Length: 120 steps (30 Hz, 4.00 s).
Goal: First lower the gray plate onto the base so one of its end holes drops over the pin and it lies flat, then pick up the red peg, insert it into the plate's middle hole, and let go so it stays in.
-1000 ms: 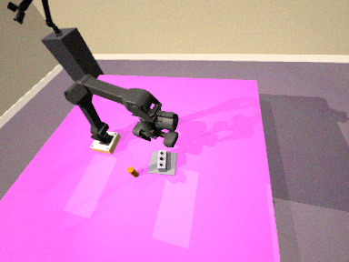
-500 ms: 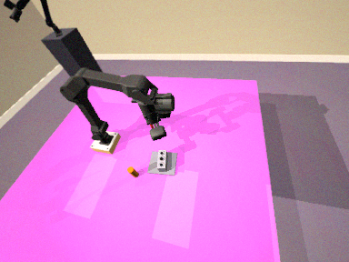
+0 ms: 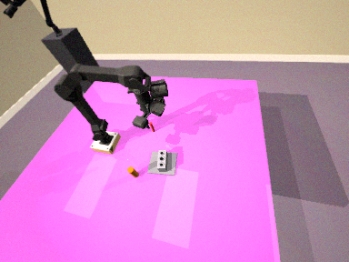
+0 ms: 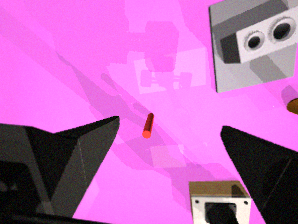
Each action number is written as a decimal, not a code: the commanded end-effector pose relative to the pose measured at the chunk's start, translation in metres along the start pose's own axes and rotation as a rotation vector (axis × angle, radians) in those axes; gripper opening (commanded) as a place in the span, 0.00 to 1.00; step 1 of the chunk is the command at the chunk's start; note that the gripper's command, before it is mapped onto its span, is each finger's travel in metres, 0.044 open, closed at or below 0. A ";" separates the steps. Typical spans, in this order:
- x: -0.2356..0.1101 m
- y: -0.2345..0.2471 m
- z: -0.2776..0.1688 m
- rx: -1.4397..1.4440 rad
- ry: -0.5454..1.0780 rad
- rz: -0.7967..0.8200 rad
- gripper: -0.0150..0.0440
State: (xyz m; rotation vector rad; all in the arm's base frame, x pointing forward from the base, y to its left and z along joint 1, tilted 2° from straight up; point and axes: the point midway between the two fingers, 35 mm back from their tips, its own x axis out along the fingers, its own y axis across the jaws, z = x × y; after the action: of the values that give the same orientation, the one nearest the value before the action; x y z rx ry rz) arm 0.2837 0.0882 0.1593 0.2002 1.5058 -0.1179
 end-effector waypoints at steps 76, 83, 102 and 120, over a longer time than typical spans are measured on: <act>0.114 0.026 -0.058 0.836 0.011 -0.020 0.69; 0.114 0.026 -0.058 0.836 0.011 -0.020 0.38; 0.114 0.026 -0.058 0.836 0.011 -0.020 0.25; 0.067 0.030 -0.052 0.836 0.011 -0.020 0.25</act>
State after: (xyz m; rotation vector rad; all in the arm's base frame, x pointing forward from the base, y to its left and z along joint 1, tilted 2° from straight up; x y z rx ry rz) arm 0.2408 0.1317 0.0818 0.8459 1.4041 -0.7635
